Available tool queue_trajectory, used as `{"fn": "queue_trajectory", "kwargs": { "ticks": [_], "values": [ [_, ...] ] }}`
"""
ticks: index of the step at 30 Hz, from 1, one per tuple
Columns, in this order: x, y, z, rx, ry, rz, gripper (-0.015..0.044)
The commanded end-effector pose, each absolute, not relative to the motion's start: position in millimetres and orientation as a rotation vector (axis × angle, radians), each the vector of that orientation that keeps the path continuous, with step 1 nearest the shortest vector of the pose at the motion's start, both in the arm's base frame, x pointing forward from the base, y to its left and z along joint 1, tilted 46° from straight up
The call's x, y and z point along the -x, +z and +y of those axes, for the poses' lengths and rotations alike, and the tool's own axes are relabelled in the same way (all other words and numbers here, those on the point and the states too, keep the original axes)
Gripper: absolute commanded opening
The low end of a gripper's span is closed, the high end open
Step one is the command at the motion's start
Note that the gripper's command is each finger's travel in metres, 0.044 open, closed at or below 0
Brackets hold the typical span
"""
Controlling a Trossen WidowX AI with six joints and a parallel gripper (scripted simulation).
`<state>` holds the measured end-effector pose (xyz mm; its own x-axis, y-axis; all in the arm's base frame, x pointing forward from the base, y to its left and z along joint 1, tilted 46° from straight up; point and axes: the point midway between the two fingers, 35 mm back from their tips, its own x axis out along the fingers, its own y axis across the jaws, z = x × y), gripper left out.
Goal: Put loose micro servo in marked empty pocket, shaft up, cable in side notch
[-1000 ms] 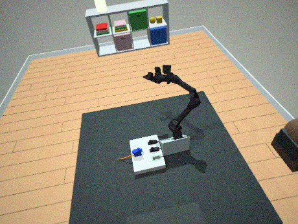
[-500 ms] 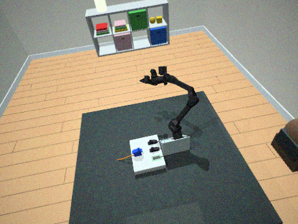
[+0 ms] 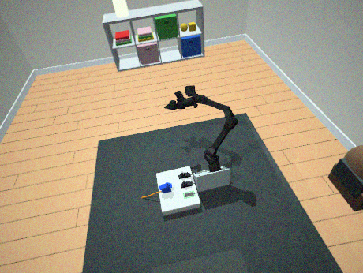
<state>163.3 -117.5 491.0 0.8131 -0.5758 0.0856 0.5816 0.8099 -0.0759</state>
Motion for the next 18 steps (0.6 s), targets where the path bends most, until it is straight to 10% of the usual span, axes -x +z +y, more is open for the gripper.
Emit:
{"fn": "queue_trajectory", "kwargs": {
  "ticks": [1, 18],
  "values": [
    [-180, 479, -126, 0.119, -0.606, 0.012, 0.0440],
    [-236, 434, -137, 0.268, -0.512, 0.260, 0.0440]
  ]
}}
